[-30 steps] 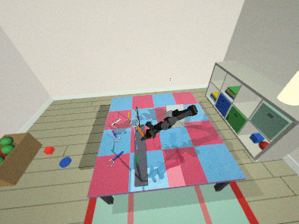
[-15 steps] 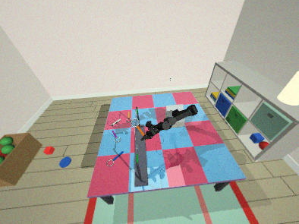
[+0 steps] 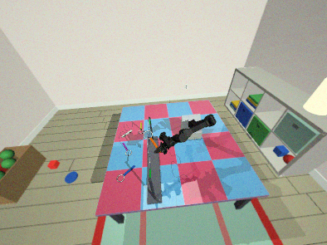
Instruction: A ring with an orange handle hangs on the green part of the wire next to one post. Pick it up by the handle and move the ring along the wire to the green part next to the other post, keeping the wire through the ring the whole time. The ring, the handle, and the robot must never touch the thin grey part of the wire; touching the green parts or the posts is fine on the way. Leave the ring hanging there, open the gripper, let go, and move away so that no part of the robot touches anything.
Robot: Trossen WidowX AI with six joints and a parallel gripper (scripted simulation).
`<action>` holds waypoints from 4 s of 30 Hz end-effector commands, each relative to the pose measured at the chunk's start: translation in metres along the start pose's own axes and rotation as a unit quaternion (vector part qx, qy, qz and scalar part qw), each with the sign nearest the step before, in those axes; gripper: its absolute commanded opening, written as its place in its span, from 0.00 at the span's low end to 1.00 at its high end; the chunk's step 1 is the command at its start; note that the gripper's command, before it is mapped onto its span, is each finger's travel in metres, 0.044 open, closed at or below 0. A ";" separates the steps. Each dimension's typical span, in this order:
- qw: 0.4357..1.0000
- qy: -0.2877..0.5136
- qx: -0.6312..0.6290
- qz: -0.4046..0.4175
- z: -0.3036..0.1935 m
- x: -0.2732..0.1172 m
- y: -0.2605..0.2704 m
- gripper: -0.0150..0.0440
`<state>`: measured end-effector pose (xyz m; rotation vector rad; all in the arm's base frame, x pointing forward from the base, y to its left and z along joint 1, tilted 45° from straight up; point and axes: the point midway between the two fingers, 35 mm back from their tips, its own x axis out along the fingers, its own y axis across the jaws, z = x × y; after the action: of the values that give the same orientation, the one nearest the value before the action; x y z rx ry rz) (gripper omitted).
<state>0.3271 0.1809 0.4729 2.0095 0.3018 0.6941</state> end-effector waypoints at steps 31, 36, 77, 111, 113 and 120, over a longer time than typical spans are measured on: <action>0.972 -0.027 0.204 0.112 0.005 0.001 0.018 0.00; 0.964 -0.030 0.231 0.127 0.006 0.000 0.020 0.00; 0.980 -0.021 0.175 0.097 -0.022 0.010 -0.026 0.00; 0.983 0.024 -0.157 -0.089 -0.024 -0.004 -0.142 0.00; 0.978 0.027 -0.178 -0.101 -0.021 -0.007 -0.149 0.00; 0.957 0.036 -0.251 -0.142 -0.010 -0.016 -0.171 0.00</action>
<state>0.3193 0.2705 0.3367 1.5000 0.3948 0.6066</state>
